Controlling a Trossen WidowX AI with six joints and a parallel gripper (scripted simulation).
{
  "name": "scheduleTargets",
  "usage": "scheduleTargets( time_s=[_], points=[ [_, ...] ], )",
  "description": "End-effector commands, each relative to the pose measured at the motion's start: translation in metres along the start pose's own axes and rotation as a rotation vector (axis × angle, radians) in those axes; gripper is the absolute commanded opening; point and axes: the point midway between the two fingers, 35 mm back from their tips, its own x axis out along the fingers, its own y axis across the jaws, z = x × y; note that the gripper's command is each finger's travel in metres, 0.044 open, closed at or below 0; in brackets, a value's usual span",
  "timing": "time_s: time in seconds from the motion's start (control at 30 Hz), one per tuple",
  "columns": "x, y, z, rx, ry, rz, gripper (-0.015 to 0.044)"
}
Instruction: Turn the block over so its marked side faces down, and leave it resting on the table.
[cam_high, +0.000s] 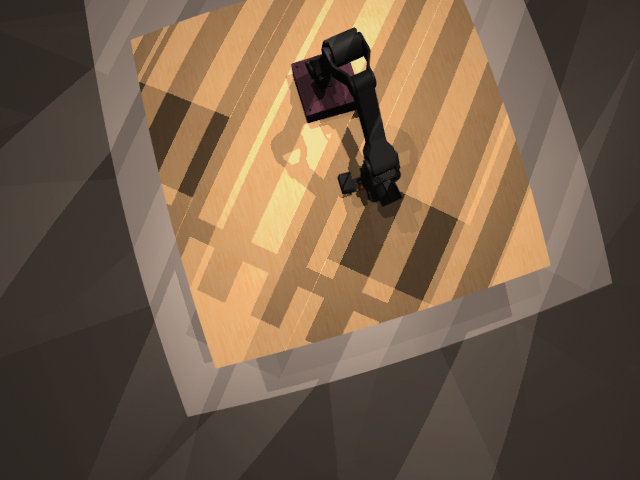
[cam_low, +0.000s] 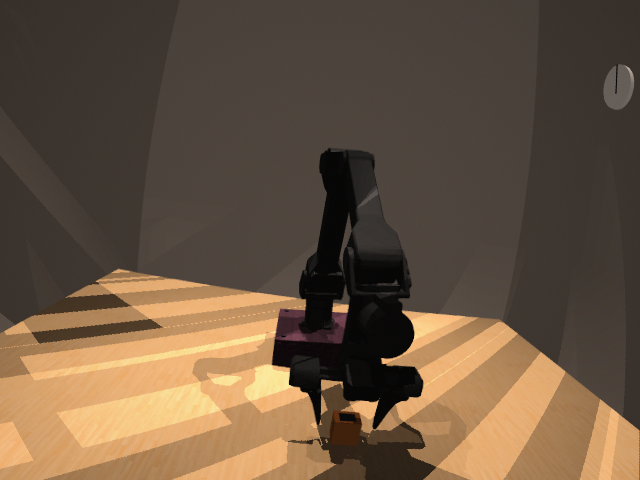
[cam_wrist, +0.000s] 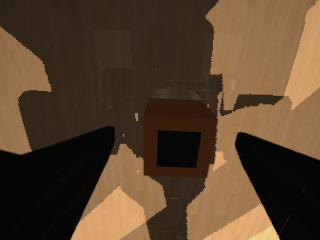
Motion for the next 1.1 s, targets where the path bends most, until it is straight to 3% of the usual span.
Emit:
scheduleTargets(
  time_s=[0.0,0.2,0.77,0.87,1.07],
  points=[
    [0.002,0.000,-0.001,-0.003,0.003,0.003,0.0335],
    [0.002,0.000,-0.001,-0.003,0.003,0.003,0.0177],
    [0.002,0.000,-0.001,-0.003,0.003,0.003,0.0064],
    [-0.009,0.000,-0.001,-0.003,0.003,0.003,0.0000],
    [-0.028,0.000,-0.001,-0.003,0.003,0.003,0.0000]
  ],
)
